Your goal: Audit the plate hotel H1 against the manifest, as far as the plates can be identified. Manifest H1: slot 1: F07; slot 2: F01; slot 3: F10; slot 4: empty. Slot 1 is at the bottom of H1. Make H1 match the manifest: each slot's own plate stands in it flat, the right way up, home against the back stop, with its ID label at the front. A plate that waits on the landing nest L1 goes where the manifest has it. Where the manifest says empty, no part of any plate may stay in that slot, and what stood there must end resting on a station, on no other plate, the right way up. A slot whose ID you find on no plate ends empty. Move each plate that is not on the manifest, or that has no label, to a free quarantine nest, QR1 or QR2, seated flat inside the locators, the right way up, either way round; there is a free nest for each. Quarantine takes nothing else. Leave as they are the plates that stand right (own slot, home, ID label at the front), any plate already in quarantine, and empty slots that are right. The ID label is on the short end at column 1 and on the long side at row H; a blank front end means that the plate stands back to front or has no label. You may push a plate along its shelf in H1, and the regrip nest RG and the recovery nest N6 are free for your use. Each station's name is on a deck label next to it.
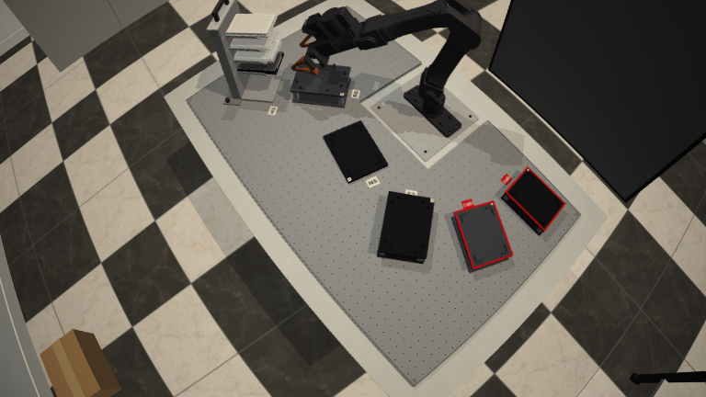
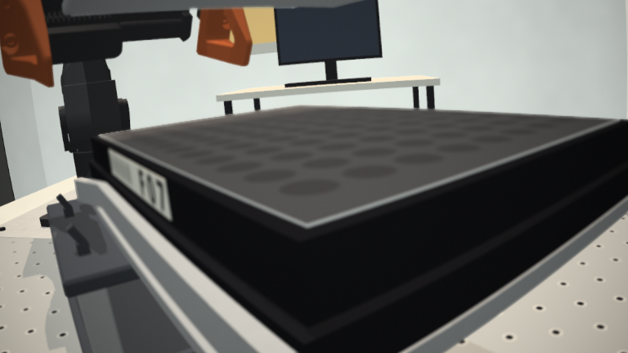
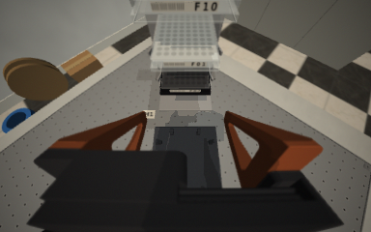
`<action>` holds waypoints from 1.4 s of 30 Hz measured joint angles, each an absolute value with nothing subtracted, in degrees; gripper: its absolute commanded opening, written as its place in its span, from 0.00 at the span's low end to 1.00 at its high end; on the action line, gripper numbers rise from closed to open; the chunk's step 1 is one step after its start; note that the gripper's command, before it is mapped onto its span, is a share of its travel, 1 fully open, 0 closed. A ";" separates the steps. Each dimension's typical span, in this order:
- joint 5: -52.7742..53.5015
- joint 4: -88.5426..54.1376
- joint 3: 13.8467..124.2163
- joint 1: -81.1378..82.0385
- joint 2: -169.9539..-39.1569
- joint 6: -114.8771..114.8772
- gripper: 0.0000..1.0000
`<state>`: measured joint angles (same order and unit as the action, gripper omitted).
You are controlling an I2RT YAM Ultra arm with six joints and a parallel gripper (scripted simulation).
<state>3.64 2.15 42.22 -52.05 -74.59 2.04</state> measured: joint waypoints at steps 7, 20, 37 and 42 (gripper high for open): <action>3.66 1.37 40.34 -52.05 -72.10 2.04 1.00; 3.95 -0.40 37.78 -52.42 -67.57 2.07 1.00; 4.08 3.49 32.47 -52.53 -66.81 2.13 1.00; 4.10 4.86 31.59 -52.53 -67.59 2.15 1.00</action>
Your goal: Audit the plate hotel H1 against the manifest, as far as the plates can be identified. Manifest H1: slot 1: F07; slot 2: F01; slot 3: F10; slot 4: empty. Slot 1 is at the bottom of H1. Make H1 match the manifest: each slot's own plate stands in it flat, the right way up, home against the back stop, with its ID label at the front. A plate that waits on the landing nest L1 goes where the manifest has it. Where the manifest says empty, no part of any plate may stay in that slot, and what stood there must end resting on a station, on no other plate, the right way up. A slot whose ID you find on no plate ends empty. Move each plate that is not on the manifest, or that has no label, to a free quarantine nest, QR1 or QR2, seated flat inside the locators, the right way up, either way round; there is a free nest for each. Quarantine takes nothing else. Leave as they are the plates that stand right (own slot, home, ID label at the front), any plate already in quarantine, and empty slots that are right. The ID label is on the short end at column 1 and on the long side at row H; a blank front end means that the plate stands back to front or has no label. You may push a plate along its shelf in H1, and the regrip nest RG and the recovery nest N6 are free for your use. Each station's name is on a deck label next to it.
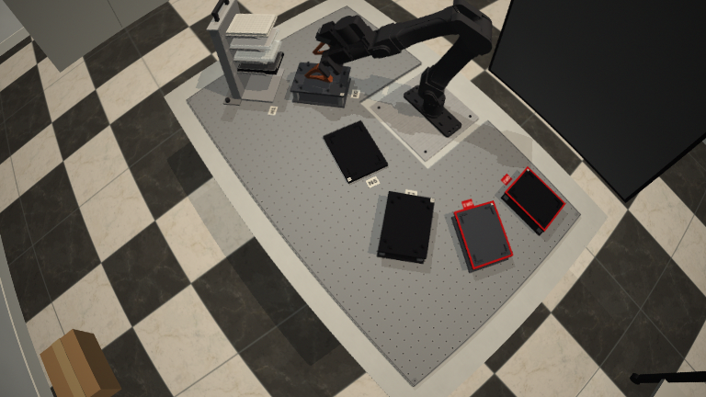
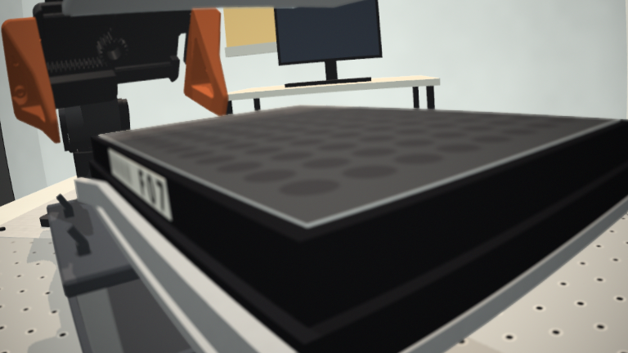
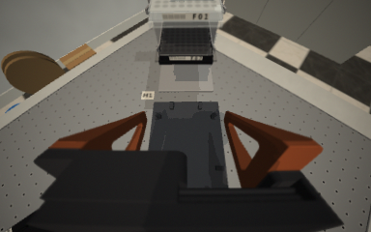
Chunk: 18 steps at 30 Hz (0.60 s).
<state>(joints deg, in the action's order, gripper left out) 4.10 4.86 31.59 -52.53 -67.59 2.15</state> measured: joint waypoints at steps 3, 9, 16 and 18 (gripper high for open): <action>4.10 6.04 31.59 -52.53 -68.93 2.15 1.00; 4.01 7.62 32.05 -52.42 -71.00 2.15 1.00; 3.86 10.26 33.10 -52.21 -74.56 2.15 1.00; 3.81 10.81 33.28 -52.21 -75.37 2.15 1.00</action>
